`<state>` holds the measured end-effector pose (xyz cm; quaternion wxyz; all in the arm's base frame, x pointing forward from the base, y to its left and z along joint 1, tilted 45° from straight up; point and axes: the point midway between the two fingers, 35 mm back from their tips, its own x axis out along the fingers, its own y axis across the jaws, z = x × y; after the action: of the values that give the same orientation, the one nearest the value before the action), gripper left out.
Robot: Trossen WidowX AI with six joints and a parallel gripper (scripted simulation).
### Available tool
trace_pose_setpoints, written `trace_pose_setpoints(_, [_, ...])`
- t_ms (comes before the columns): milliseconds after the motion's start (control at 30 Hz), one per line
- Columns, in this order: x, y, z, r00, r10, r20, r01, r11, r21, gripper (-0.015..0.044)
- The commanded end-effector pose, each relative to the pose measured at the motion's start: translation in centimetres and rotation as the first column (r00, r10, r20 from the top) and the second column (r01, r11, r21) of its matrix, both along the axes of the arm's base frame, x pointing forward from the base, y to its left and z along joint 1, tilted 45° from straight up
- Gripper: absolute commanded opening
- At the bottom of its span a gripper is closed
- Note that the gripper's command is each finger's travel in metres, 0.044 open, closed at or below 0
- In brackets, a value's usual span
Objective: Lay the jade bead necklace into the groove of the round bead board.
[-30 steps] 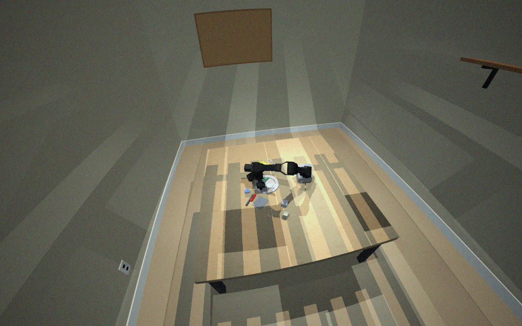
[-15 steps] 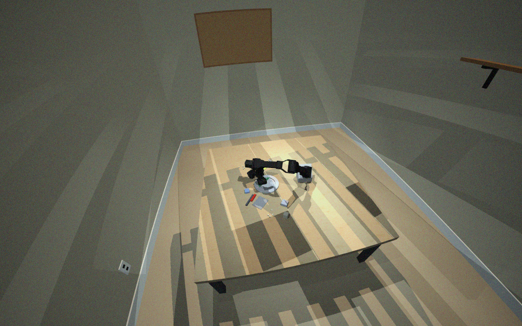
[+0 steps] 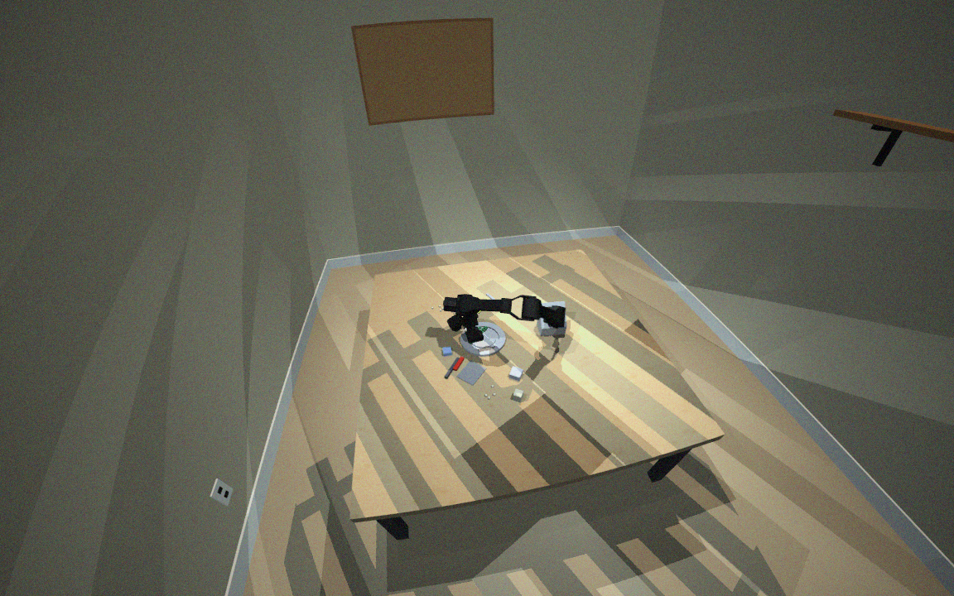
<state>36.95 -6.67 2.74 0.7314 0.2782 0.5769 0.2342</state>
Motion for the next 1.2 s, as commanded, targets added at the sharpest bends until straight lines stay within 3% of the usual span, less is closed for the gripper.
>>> trace_pose_setpoints(0, [-0.08,0.71,-0.68,1.000,0.002,-0.012,-0.002,1.000,0.010,0.0120])
trace_pose_setpoints(500, [0.05,1.63,-1.51,1.000,0.005,-0.015,-0.004,1.000,0.012,0.0120])
trace_pose_setpoints(667, [0.15,1.48,-1.29,1.000,0.006,-0.008,-0.006,1.000,0.005,0.0000])
trace_pose_setpoints(1167, [0.15,1.48,-1.29,1.000,0.006,-0.008,-0.006,1.000,0.005,0.0000])
